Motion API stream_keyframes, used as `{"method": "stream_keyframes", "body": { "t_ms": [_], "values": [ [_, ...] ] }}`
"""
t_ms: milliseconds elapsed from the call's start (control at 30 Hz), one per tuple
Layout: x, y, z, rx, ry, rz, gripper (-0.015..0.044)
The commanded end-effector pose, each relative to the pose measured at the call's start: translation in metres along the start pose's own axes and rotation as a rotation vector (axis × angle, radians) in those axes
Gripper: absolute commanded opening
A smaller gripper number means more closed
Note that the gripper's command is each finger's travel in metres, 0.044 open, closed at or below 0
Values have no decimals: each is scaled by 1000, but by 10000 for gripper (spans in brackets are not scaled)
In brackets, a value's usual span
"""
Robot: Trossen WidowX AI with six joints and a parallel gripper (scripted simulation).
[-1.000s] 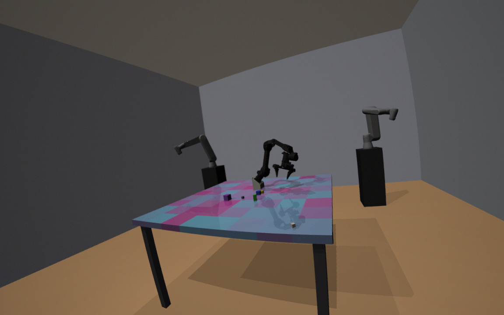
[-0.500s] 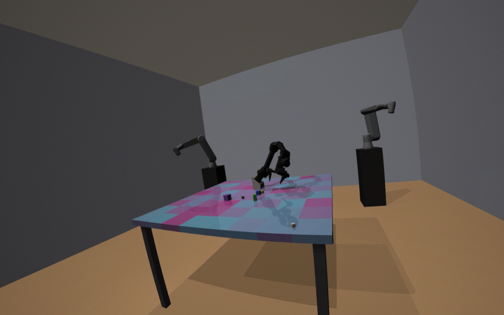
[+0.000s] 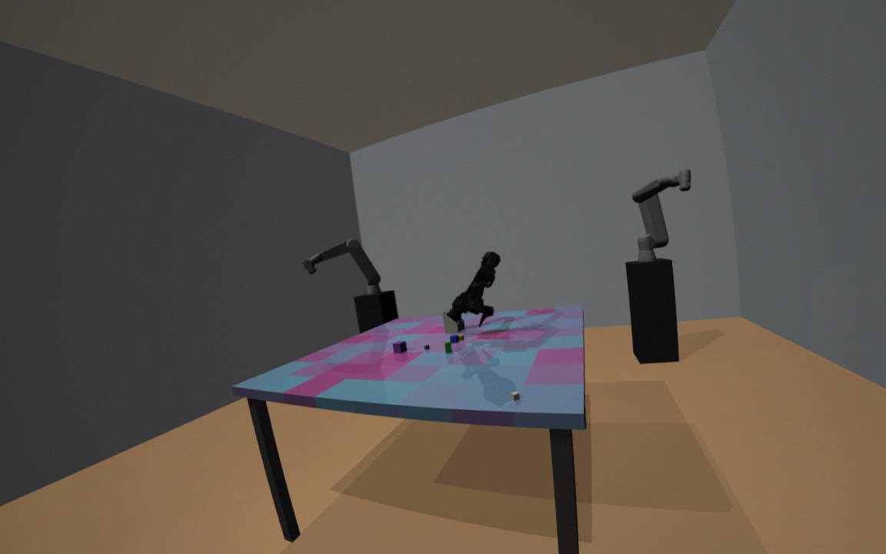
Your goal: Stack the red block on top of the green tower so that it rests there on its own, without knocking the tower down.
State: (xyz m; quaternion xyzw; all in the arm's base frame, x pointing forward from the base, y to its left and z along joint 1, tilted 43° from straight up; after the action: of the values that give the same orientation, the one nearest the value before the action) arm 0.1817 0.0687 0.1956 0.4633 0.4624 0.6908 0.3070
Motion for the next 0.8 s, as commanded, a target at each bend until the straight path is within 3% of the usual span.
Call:
{"method": "stream_keyframes", "body": {
  "t_ms": [0, 767],
  "values": [
    [-16, -7, -1, 14, -26, 42, 440],
    [-109, -27, -33, -142, -225, 326, 440]
  ]
}}
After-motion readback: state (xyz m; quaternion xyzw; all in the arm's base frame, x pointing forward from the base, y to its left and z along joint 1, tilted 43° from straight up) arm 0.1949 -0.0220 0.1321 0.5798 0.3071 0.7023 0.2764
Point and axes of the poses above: the point midway between the two fingers, 35 mm back from their tips, its own y axis back along the fingers, its own x axis across the jaws, z = x × y, the point moved 7 cm from there along y, back along the fingers, and after that the axes turned 7 degrees about y, right-handed, at the moved point
